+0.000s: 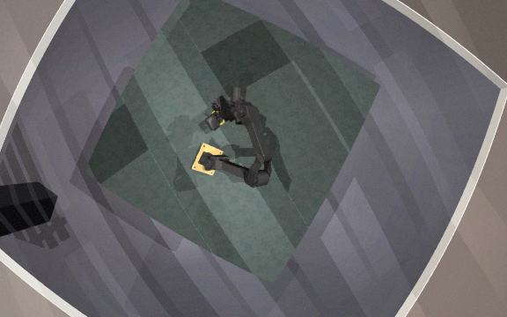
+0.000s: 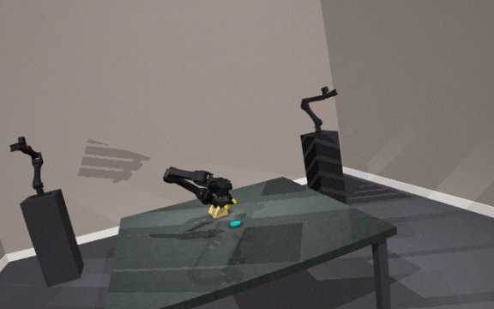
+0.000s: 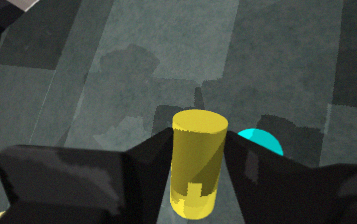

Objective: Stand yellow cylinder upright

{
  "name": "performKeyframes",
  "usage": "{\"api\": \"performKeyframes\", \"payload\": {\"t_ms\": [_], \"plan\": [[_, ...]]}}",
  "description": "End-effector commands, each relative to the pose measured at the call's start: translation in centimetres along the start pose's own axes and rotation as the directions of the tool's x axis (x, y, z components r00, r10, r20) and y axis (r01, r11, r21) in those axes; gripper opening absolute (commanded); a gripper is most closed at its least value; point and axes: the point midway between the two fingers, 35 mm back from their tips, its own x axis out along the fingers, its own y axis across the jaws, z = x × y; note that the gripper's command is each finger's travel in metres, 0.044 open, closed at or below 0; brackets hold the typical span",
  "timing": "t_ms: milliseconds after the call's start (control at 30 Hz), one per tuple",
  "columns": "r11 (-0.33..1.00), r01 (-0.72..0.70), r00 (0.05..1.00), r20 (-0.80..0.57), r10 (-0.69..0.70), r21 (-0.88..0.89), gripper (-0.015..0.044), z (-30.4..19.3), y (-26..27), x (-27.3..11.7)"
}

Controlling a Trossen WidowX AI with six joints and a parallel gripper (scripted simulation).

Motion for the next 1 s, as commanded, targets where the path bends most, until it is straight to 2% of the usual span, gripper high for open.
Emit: {"api": "performKeyframes", "payload": {"t_ms": [0,967], "plan": [[1.000,-0.008,0.999,0.035,0.008,-0.007,0.0105,-0.01,0.14,-0.05],[0.999,-0.026,0.970,0.239,0.036,-0.045,0.0105,-0.05,0.08,-0.16]]}}
